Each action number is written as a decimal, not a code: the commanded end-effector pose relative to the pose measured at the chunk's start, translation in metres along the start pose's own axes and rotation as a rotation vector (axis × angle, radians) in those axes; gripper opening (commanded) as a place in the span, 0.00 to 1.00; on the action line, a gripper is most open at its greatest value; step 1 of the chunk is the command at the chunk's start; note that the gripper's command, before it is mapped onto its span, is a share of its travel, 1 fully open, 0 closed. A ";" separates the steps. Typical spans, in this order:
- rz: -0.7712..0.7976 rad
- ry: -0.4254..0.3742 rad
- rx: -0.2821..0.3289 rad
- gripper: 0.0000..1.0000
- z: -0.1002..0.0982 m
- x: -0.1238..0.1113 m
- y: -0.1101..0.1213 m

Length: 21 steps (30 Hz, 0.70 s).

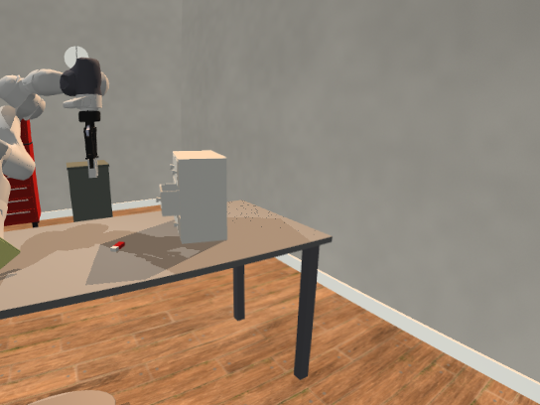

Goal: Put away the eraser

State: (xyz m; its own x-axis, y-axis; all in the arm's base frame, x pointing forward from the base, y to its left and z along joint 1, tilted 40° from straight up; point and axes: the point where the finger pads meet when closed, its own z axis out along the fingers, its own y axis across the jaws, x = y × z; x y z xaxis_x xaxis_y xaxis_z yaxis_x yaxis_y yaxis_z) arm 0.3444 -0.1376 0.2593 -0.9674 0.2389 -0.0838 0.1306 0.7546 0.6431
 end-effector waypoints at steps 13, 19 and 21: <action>0.012 0.004 -0.001 0.20 0.000 0.001 0.000; 0.006 0.001 0.000 1.00 0.000 0.000 0.000; 0.006 0.001 0.000 1.00 0.000 0.000 0.000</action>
State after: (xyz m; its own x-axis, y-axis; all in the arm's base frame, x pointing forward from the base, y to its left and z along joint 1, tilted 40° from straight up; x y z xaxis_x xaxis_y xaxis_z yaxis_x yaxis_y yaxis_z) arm 0.3442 -0.1375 0.2593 -0.9668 0.2430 -0.0793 0.1364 0.7529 0.6439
